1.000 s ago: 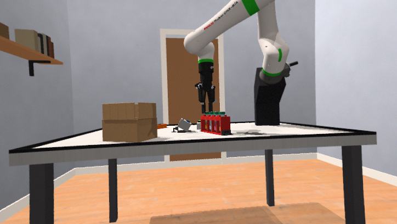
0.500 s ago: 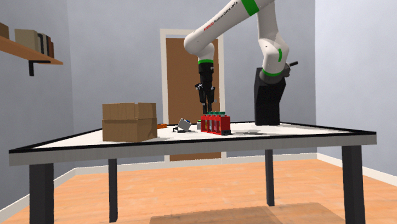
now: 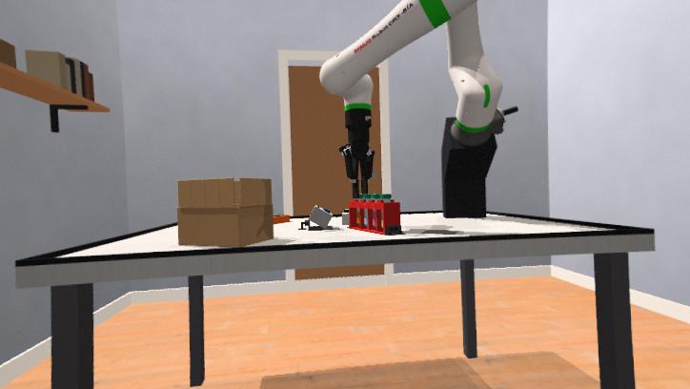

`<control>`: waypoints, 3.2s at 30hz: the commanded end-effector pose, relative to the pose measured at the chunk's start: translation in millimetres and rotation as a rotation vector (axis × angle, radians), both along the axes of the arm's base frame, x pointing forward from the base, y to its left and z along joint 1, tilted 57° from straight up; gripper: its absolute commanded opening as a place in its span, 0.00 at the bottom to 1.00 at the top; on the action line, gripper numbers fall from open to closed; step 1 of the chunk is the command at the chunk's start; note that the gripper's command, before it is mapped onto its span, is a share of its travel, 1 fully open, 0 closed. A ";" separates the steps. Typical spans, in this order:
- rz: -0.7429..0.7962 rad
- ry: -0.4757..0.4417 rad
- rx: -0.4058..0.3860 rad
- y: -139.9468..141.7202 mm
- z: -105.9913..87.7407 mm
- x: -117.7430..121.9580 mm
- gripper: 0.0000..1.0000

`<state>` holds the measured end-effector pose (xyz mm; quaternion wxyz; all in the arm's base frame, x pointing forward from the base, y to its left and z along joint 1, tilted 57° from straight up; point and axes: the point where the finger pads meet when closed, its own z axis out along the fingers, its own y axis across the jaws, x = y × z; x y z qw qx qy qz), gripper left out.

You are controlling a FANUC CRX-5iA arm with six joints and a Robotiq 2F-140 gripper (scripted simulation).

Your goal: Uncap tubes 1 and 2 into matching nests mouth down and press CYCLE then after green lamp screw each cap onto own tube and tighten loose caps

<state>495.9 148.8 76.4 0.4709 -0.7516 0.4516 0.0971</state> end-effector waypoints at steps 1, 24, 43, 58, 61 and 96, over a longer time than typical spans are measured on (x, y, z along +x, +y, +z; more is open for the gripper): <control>-0.038 0.056 0.018 -0.7 0.3 0.2 0.30; -0.226 0.333 0.115 -0.5 0.1 0.3 0.30; -0.226 0.333 0.115 -12.7 8.4 -4.0 0.41; -0.311 0.459 0.159 -45.1 20.3 1.3 0.10; -0.311 0.459 0.159 -57.2 13.6 22.1 0.10; -0.312 0.459 0.160 -47.5 -52.5 125.4 0.10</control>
